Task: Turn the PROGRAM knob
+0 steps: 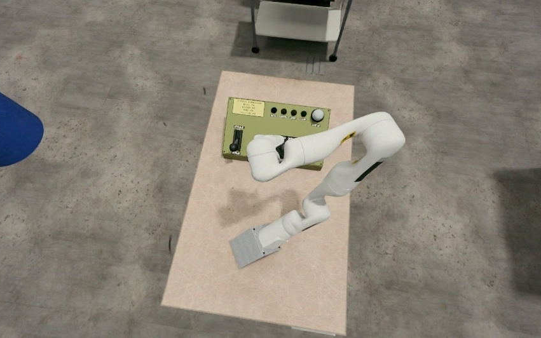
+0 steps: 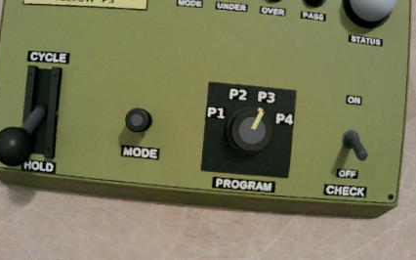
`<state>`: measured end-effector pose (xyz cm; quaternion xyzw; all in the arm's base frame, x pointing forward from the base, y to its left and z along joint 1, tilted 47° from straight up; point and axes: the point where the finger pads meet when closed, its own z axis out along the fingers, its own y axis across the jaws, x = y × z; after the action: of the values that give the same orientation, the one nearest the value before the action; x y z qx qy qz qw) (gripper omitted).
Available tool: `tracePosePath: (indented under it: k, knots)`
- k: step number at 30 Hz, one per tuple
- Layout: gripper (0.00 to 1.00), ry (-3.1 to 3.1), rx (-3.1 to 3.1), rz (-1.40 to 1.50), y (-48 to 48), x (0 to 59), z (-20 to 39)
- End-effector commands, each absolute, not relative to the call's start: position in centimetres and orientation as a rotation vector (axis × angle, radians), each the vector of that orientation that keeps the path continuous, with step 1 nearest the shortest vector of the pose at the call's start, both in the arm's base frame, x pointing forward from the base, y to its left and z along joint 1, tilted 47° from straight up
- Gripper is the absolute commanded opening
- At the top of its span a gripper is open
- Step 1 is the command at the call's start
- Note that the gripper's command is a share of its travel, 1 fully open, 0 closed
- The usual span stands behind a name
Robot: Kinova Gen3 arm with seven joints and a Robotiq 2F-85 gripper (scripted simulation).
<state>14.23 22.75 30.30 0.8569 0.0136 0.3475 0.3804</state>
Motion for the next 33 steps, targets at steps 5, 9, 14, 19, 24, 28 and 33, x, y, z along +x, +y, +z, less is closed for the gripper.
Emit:
tracePosePath:
  k: [5, 9, 14, 19, 24, 28, 33]
  knots:
    - [1.0, 0.033, 2.202, 0.888, 20.8, 13.2, 32.1]
    - [1.0, 0.035, 2.201, 0.888, 19.0, 12.7, 33.3]
    - [1.0, 0.038, 2.197, 0.889, 17.0, 12.3, 34.5]
    - [1.0, 0.042, 2.191, 0.89, 14.8, 12.1, 35.8]
    - [1.0, 0.047, 2.197, 0.89, 14.0, 12.0, 36.1]
    - [1.0, 0.047, 2.197, 0.89, 13.8, 12.0, 36.2]
    - [1.0, 0.047, 2.197, 0.89, 13.8, 12.0, 36.2]
